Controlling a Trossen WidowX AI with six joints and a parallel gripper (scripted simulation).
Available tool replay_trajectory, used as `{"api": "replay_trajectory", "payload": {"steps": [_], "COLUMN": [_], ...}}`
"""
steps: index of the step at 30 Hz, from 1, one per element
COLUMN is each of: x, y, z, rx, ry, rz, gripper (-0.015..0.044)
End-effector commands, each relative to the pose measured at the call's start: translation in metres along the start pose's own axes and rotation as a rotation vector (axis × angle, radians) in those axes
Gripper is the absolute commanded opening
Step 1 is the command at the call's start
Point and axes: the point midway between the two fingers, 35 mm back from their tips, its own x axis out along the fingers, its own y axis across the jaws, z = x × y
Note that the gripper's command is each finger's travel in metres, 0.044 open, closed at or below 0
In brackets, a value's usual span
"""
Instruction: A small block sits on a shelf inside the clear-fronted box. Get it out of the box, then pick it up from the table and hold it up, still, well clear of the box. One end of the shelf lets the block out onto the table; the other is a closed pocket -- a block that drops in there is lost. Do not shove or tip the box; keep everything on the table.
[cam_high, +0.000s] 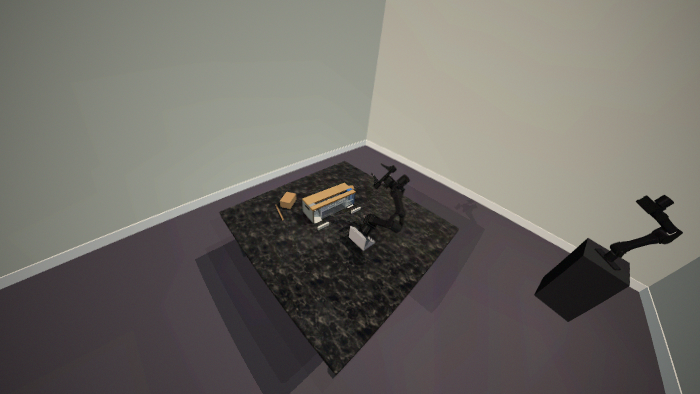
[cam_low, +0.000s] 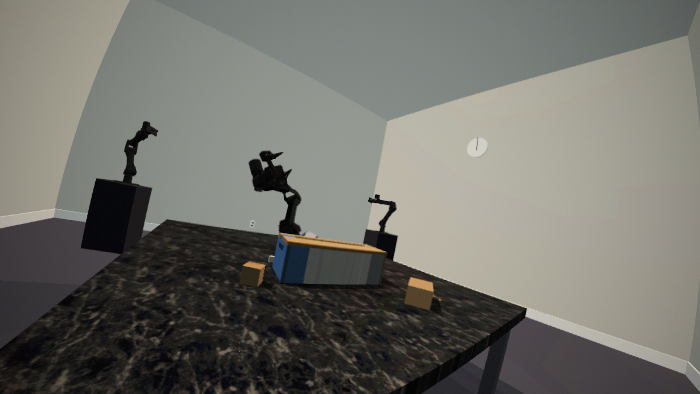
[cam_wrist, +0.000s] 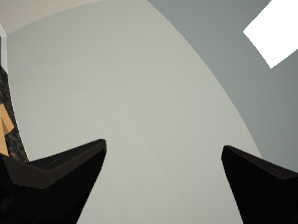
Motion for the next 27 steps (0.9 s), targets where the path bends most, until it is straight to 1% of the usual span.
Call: {"api": "replay_trajectory", "payload": {"steps": [1,3,8,13,17,20,23,27], "x": [0.000,0.005,0.029,0.059,0.073,0.082,0.090,0.098], "y": [0.000,0.000,0.022,0.070,0.099,0.123,0.148,0.182], "z": [-0.002,-0.019,-0.075,-0.110,-0.118,-0.120,-0.119,-0.113], "rx": [0.027,0.239,1.030,1.734,2.040,2.245,2.425,2.607], "ry": [0.003,0.029,0.153,0.375,0.544,0.704,0.898,1.214], "rz": [-0.001,-0.005,0.029,0.112,0.153,0.176,0.188,0.169], "gripper": [0.0400,0.0400,0.0400,0.0400,0.0400,0.0400,0.0400,0.0400]}}
